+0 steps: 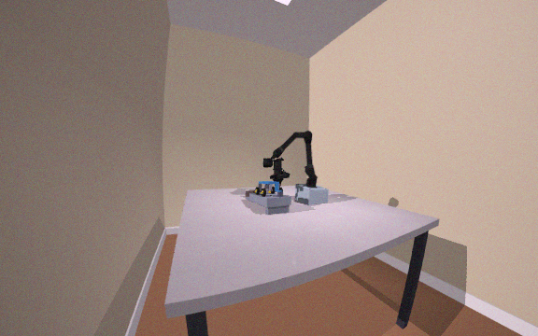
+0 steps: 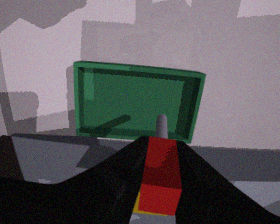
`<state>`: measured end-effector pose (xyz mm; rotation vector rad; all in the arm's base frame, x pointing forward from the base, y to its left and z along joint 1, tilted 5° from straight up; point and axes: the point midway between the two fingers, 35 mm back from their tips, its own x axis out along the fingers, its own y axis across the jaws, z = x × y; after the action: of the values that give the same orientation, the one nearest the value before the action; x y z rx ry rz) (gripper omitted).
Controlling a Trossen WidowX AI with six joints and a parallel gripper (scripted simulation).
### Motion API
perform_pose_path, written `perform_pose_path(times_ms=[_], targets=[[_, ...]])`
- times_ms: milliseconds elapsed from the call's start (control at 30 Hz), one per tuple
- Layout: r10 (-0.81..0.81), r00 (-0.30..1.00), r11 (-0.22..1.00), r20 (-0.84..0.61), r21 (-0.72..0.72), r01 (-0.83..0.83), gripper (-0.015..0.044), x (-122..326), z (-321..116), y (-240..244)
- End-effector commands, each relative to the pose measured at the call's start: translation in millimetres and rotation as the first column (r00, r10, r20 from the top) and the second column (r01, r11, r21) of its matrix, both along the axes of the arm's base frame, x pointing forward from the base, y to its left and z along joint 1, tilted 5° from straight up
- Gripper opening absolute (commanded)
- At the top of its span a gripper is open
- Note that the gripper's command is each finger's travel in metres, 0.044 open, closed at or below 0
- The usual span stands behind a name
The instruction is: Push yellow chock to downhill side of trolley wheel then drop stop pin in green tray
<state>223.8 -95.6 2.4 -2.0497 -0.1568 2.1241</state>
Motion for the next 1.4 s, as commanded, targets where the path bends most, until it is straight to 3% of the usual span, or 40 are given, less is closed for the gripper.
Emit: perform_pose_path(times_ms=[0,367,633,1367], targets=[[0.004,1.000,1.000,0.006,0.023,-0.004,0.0000,0.0,-11.4,7.1],[0.004,1.000,1.000,0.006,0.025,-0.004,0.0000,-0.5,-36.1,23.5],[0.004,1.000,1.000,0.006,0.025,-0.004,0.0190,-1.4,-37.1,18.6],[0.004,1.000,1.000,0.006,0.024,-0.004,0.0190,-2.9,-43.4,6.0]])
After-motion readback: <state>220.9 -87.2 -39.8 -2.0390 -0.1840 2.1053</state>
